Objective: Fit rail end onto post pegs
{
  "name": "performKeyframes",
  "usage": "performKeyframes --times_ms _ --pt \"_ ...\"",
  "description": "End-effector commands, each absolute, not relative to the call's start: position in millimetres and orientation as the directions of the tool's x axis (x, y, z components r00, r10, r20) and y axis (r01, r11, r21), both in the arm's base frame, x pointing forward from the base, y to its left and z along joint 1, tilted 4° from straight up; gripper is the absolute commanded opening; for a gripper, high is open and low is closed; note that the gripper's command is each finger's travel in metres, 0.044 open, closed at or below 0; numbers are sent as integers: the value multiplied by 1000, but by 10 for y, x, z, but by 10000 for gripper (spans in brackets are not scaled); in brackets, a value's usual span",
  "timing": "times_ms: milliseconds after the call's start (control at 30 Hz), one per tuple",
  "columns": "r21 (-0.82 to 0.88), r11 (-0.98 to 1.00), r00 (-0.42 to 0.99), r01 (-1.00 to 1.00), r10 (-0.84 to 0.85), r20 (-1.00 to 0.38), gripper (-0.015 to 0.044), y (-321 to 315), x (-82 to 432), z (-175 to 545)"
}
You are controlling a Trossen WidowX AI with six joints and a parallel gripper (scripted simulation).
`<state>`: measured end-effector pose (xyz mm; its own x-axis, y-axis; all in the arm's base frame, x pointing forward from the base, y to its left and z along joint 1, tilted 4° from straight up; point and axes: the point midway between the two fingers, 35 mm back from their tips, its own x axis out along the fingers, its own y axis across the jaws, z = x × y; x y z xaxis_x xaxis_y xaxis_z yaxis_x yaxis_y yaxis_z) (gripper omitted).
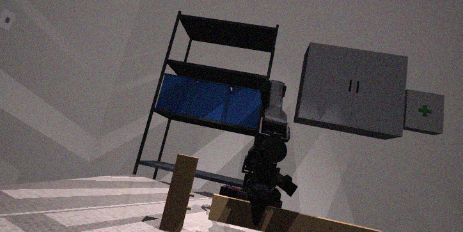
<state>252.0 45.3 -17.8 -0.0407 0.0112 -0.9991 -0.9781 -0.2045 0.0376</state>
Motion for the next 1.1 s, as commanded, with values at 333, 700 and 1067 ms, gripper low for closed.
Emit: performKeyframes --times_ms 333,700,1067 --pt "36 -203 -40 -979 13 -999 0 455 2516 -164" --pt "36 -203 -40 -979 13 -999 0 455 2512 -180" --pt "36 -203 -40 -979 13 -999 0 432 2517 -175"
